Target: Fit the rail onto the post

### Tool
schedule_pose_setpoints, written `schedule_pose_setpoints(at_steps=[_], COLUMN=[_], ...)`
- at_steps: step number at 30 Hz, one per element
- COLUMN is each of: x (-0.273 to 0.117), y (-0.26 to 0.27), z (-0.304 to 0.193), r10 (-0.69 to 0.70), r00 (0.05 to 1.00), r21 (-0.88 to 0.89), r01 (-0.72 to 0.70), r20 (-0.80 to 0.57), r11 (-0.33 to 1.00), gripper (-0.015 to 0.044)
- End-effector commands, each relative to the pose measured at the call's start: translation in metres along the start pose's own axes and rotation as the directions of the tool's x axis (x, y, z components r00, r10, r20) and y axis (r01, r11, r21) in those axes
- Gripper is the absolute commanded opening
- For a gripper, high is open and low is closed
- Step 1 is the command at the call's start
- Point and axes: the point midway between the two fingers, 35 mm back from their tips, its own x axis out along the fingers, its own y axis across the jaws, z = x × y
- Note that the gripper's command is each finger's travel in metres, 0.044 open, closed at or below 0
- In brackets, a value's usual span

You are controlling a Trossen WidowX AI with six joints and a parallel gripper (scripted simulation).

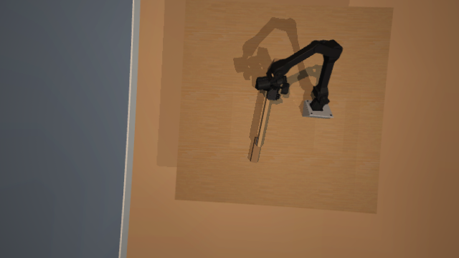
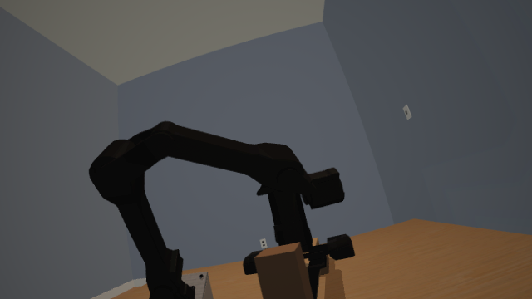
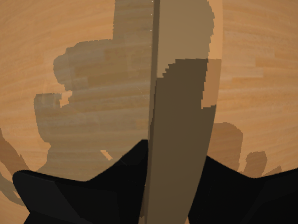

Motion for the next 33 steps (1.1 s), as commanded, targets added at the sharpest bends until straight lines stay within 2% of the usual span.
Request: schedule_pose_setpoints(at_steps=[1,33], x=[-0.0027,-0.0020], y=[-0.0004,-0.0007], z=[-0.0024,0.0008], r10=[-0.006,-0.006], r00=[1.000,1.000], r21=[-0.001,-0.001], r01=[0.006,0.006], r20=[-0.007,-0.007], r11=[1.000,1.000], gripper=[0.0000,0.0000])
